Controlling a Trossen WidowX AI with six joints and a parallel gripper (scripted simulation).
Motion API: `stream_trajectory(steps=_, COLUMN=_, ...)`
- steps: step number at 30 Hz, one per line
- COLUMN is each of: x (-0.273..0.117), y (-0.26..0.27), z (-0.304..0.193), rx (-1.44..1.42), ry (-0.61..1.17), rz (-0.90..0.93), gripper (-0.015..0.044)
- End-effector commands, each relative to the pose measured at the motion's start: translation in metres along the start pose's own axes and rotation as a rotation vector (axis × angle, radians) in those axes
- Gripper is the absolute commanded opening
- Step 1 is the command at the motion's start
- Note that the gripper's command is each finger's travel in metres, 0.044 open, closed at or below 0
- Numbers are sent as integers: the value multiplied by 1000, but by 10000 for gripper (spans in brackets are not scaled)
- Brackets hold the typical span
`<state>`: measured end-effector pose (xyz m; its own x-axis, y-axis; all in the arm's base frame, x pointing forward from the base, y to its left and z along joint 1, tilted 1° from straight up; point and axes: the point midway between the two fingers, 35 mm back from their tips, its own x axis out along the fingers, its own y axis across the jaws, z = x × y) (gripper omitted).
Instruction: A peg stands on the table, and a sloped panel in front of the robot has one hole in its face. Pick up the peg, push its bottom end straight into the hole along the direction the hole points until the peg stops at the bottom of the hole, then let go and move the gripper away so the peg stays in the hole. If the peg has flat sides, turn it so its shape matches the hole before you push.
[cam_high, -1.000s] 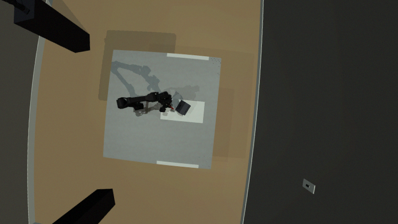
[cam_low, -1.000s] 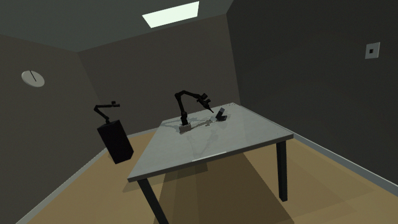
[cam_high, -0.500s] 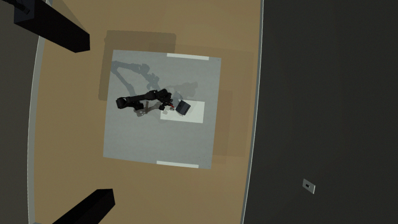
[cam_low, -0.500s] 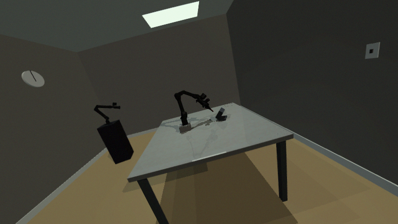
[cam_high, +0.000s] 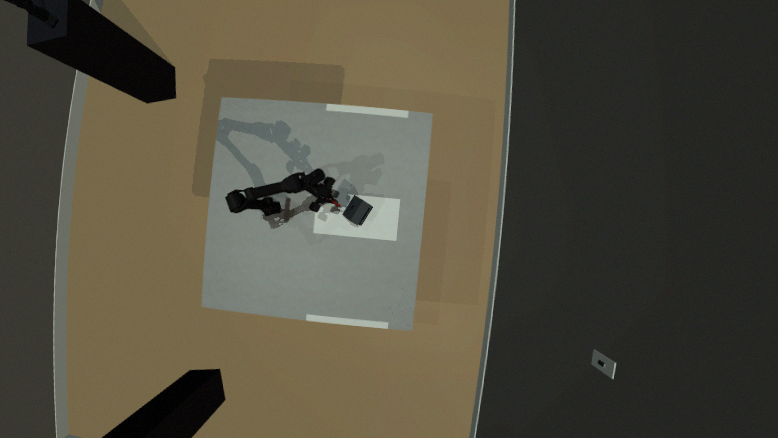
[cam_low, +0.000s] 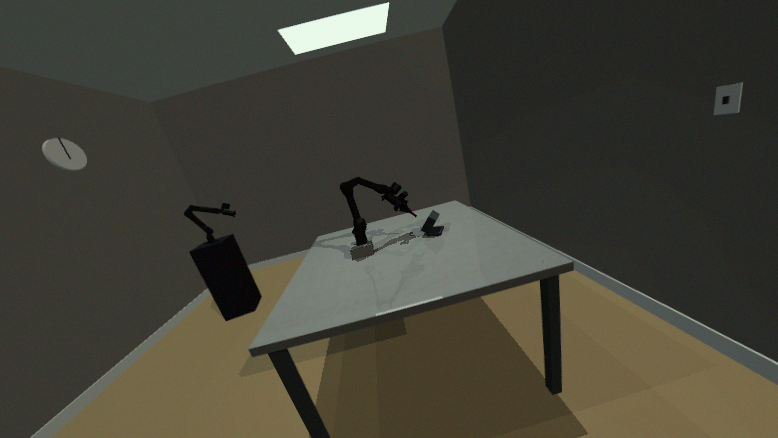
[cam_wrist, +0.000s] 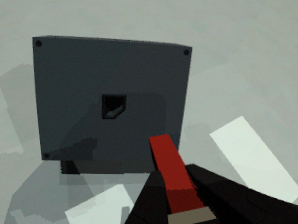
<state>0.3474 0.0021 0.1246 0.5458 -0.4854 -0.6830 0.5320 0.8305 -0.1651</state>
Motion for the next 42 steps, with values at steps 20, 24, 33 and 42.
stream_trajectory(steps=20, x=3, y=15, z=1, rx=134, ry=-60, rz=29, gripper=0)
stream_trajectory(steps=24, x=9, y=17, z=2, rx=149, ry=-66, rz=34, gripper=0)
stream_trajectory(steps=33, x=23, y=21, z=3, rx=180, ry=-80, rz=43, gripper=0)
stream_trajectory(steps=42, x=32, y=23, z=4, rx=202, ry=-92, rz=50, gripper=0)
